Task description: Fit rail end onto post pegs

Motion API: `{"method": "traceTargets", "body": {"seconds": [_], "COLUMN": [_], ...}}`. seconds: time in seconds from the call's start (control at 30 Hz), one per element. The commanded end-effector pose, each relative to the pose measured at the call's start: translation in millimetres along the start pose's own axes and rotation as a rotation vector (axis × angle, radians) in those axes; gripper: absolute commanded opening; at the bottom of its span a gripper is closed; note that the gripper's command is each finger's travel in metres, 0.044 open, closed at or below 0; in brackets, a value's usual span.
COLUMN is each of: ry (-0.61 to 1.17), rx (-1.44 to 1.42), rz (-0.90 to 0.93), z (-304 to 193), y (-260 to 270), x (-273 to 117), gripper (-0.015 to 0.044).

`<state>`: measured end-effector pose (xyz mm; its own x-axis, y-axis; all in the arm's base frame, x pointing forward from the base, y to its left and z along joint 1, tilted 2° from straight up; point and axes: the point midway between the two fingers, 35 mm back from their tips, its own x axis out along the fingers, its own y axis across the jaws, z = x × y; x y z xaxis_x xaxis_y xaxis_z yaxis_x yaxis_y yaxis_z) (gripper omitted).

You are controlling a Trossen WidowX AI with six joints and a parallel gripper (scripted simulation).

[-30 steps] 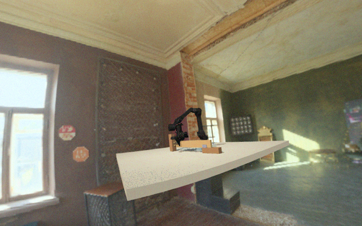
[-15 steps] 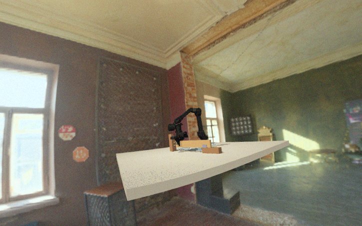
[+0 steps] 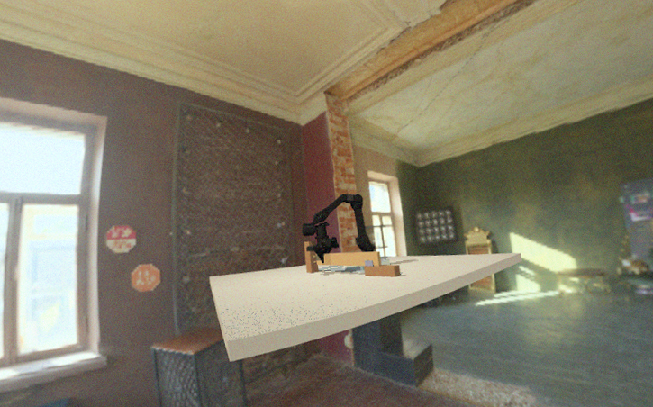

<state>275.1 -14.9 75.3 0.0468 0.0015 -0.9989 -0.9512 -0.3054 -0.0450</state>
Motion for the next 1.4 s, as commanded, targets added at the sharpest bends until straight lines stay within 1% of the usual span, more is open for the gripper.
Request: {"method": "traceTargets", "body": {"seconds": [0.0,1.37], "ry": [0.005,0.006], "rx": [-0.001,-0.001], "rz": [-0.01,-0.009], "z": [-3,-15], "y": [-2,-2], "x": [-2,-2], "gripper": [0.0,0.0]}}
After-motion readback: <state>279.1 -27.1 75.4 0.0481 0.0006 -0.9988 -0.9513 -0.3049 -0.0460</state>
